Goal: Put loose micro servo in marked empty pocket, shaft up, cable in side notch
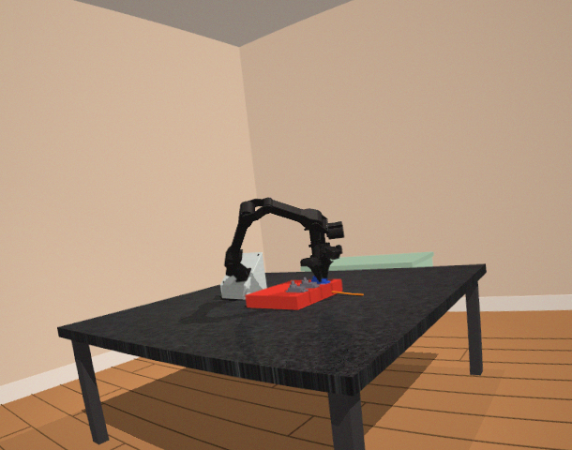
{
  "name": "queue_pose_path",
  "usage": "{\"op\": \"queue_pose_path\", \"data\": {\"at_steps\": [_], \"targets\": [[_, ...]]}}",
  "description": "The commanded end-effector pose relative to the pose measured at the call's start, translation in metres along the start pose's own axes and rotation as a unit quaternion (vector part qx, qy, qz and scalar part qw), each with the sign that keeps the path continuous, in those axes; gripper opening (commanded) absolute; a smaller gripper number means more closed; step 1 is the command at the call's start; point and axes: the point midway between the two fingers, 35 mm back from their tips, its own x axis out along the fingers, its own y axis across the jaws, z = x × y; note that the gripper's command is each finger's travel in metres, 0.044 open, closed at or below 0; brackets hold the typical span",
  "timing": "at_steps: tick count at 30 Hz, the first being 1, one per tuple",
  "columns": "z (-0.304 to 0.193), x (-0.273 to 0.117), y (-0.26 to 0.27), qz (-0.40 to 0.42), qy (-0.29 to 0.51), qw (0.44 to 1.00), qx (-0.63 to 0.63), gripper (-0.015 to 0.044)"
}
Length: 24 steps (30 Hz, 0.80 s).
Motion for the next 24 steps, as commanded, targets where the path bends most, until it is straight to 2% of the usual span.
{"op": "queue_pose_path", "data": {"at_steps": [1,4,9,13,18,21,24], "targets": [[0.0,-0.007,0.0,-0.002,0.0,1.0,-0.002,0.0187],[0.0,-0.032,-0.001,-0.001,0.0,1.0,-0.002,0.0187],[0.0,-0.035,0.002,-0.001,0.0,1.0,-0.002,0.0187],[-0.018,-0.046,0.005,0.0,-0.004,1.0,-0.006,0.0292],[-0.082,-0.085,0.005,0.003,0.001,1.0,-0.009,0.0424],[-0.109,-0.097,0.002,0.0,0.003,1.0,-0.005,0.044],[-0.111,-0.098,0.002,0.0,0.003,1.0,-0.004,0.044]]}}
